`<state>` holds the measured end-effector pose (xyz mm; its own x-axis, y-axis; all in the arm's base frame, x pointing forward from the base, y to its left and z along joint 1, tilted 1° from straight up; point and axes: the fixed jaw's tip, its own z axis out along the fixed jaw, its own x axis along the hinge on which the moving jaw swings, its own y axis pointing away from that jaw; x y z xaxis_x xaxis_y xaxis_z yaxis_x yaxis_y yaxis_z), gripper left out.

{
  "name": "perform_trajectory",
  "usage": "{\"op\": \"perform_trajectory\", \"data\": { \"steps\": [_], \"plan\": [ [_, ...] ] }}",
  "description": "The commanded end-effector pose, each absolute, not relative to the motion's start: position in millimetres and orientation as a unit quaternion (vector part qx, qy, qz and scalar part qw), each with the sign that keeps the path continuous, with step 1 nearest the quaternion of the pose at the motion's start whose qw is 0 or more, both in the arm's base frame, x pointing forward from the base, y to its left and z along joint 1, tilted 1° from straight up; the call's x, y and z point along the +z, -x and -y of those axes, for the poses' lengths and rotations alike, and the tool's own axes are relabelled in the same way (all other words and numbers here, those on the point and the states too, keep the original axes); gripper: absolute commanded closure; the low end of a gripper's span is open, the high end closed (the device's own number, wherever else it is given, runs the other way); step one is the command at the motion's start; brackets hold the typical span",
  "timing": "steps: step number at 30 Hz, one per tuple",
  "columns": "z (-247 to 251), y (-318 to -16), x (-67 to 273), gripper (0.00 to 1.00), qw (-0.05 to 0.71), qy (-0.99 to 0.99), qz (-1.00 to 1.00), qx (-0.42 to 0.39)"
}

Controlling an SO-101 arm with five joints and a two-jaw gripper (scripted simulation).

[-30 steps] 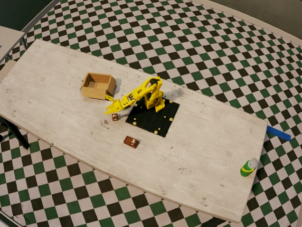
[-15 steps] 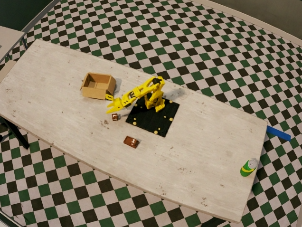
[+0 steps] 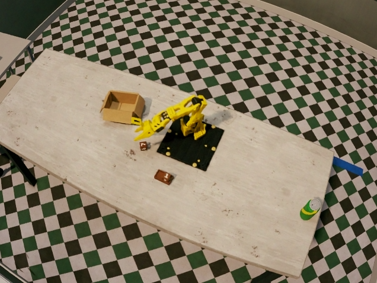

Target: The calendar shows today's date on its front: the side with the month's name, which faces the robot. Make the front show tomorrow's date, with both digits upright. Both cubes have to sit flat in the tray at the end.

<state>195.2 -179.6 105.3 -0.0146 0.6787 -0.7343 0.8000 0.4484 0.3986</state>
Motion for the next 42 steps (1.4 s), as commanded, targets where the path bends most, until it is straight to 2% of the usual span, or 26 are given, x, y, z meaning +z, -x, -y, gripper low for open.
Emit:
{"op": "perform_trajectory", "data": {
  "steps": [1, 20, 42],
  "plan": [
    [175, -194, 102, 0.65, 0.384, -0.516, -0.764, -0.056],
    [169, -186, 81, 0.65, 0.287, -0.519, -0.804, -0.048],
    [157, -177, 50, 0.65, 0.091, -0.497, -0.863, -0.02]
  ]
}}
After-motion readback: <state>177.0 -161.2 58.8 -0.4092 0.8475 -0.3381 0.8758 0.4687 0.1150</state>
